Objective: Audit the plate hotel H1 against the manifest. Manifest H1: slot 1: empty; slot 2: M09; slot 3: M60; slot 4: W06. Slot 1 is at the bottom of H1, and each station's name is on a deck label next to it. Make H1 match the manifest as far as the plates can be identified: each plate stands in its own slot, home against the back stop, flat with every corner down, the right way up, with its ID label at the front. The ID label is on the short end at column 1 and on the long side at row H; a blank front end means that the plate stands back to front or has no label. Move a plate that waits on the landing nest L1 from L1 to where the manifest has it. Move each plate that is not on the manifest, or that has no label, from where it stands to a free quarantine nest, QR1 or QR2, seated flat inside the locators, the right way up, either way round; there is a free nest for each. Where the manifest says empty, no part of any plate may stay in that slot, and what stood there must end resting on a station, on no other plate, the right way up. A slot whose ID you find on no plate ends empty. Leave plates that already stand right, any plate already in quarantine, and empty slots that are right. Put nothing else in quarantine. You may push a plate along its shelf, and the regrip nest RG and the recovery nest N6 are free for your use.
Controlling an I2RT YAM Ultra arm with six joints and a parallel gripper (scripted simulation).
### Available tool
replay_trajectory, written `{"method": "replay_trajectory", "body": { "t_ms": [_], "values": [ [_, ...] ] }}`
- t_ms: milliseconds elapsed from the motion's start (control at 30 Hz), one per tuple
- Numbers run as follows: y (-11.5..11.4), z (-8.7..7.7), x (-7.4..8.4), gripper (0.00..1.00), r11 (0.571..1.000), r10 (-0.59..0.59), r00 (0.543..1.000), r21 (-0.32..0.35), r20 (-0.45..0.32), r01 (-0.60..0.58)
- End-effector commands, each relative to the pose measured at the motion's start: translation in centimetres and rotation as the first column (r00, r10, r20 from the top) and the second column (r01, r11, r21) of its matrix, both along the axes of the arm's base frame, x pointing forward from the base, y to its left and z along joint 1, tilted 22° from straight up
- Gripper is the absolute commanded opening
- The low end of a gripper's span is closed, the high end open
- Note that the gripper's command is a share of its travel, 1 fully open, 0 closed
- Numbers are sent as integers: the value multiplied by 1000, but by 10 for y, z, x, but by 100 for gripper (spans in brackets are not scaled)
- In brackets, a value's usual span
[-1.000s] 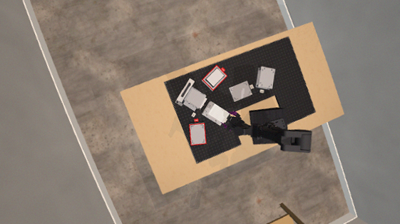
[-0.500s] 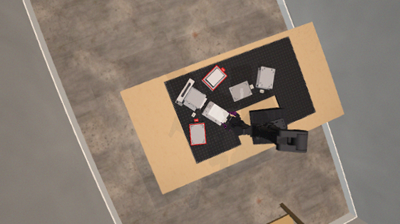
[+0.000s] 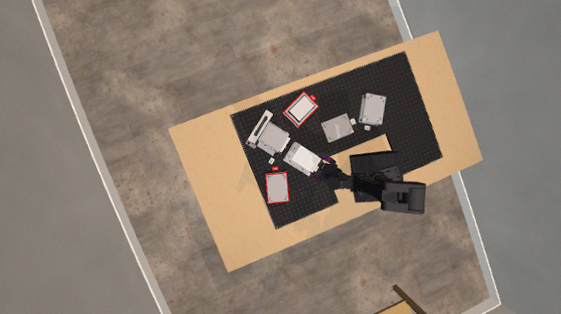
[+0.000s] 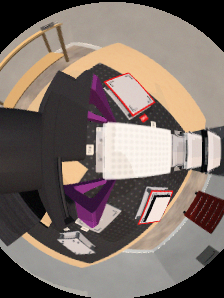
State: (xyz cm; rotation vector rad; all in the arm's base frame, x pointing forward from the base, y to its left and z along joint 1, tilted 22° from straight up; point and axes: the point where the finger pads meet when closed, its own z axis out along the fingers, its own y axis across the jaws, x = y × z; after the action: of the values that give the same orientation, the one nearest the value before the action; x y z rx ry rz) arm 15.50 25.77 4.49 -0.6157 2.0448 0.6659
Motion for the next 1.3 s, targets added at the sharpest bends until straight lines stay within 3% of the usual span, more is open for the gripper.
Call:
{"method": "replay_trajectory", "body": {
  "t_ms": [0,1267],
  "values": [
    [3,7,3,86,999,-9,1000,31,16,8],
    [9,-9,4,86,999,-9,1000,31,16,8]
  ]
}}
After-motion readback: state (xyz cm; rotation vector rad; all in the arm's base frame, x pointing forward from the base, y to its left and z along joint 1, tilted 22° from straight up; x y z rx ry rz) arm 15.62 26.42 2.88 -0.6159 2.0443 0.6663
